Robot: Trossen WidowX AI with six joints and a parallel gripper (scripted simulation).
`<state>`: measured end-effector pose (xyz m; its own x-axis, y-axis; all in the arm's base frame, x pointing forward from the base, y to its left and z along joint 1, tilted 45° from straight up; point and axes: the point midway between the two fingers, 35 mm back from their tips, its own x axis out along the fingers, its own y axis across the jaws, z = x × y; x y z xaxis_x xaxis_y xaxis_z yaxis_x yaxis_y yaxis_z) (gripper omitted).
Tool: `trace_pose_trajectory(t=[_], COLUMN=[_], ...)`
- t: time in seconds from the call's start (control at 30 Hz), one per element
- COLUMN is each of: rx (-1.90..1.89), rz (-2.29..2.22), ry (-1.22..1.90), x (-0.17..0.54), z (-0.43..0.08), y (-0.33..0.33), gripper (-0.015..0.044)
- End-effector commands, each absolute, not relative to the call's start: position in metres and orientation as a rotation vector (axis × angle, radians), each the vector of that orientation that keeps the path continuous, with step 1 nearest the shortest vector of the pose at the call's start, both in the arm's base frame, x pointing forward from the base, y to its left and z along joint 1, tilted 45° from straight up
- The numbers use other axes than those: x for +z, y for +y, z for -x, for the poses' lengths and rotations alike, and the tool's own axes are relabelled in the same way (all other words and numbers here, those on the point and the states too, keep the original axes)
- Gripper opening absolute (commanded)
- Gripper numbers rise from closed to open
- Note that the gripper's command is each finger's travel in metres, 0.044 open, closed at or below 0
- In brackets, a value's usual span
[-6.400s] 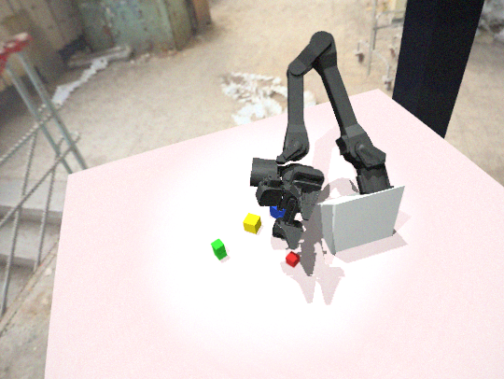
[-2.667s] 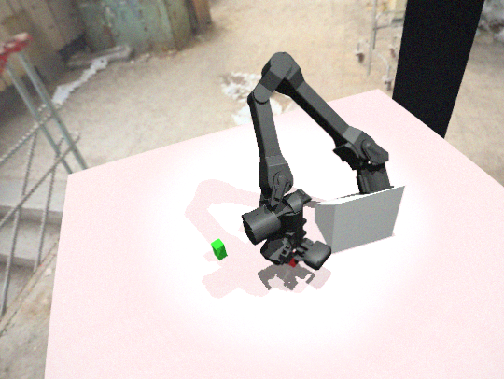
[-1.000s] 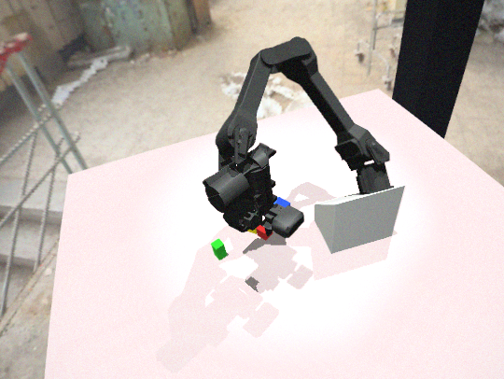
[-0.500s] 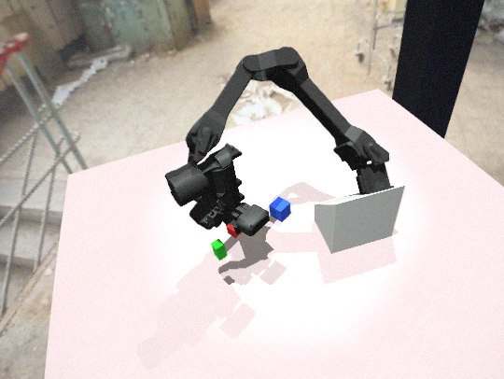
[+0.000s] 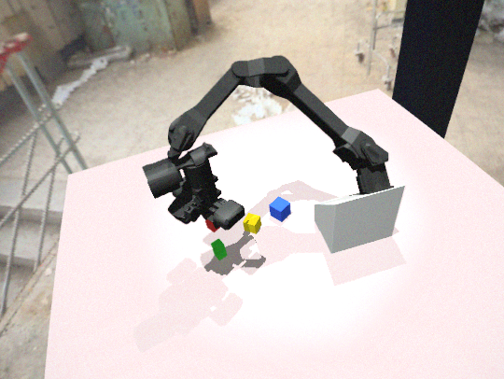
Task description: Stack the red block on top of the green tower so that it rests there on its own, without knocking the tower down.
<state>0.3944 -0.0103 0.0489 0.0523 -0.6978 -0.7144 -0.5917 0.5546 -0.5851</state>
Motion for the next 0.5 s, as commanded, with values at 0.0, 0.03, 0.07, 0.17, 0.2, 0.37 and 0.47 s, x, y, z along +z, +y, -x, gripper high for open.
trace_pose_trajectory(t=[0.0,0.03,0.07,0.17,0.2,0.37,0.47], rx=[-0.112,-0.112,-0.112,-0.113,-0.113,-0.113,-0.113], rz=[1.116,1.117,1.117,1.117,1.117,1.117,1.117], ry=[1.622,1.622,1.622,1.622,1.622,1.622,1.622], x=[0.039,0.034,0.03,0.023,0.023,0.022,0.014], z=[-0.399,-0.399,-0.4,-0.401,-0.401,-0.403,-0.403], y=[-0.019,-0.023,-0.027,-0.033,-0.033,-0.036,-0.044], gripper=[0.0,0.0,0.0,0.0,0.0,0.0,0.0])
